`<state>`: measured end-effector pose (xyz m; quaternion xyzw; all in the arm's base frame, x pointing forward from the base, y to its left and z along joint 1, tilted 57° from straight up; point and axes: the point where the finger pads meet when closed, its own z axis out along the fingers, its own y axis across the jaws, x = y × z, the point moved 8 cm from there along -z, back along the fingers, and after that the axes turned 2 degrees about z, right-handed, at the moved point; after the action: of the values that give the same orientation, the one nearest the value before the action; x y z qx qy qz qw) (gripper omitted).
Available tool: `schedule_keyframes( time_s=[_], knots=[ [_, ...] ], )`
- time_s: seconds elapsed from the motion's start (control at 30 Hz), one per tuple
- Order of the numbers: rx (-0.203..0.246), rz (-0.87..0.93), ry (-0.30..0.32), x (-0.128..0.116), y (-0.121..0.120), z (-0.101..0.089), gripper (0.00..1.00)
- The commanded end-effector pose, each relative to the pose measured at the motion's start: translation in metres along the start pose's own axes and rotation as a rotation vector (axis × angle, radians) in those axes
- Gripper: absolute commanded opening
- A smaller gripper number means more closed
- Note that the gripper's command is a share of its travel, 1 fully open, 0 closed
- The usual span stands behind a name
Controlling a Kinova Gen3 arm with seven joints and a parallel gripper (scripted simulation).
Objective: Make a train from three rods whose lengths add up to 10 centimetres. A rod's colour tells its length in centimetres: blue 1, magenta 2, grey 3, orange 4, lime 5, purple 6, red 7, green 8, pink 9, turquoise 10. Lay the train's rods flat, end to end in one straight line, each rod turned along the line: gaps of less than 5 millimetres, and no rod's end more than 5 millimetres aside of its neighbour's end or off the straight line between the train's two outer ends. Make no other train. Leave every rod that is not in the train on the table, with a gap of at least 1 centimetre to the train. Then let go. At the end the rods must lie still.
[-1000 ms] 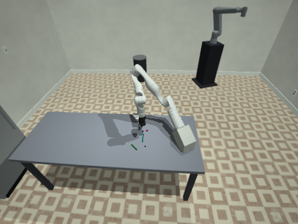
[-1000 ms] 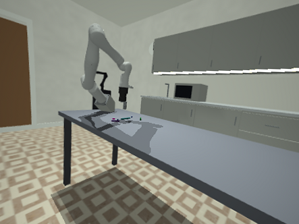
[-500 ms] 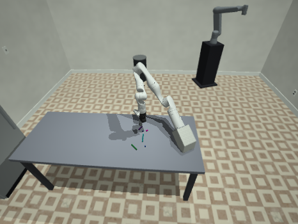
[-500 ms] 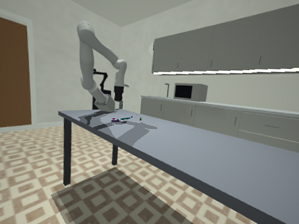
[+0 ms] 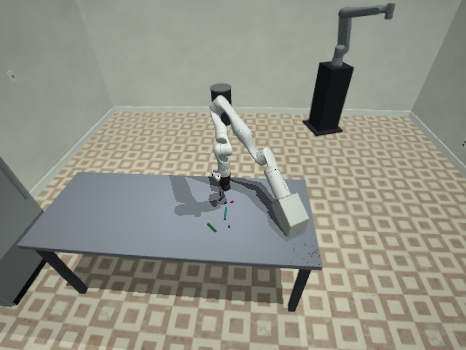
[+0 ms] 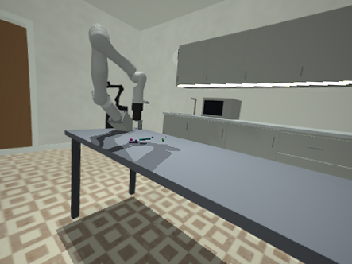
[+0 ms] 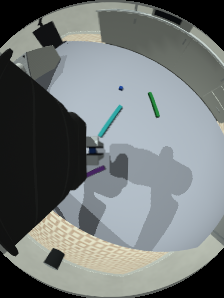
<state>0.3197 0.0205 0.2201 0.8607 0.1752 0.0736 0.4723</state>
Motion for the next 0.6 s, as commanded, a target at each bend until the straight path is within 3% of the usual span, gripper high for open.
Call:
schedule_keyframes(
  time_s=[0.0,0.23,0.57],
  knots=[
    [-0.005,-0.002,-0.013,-0.003,0.001,0.012,0.24],
    [-0.005,-0.002,-0.013,-0.003,0.002,0.043,0.24],
    [-0.005,-0.002,-0.013,-0.003,0.002,0.068,0.24]
  ],
)
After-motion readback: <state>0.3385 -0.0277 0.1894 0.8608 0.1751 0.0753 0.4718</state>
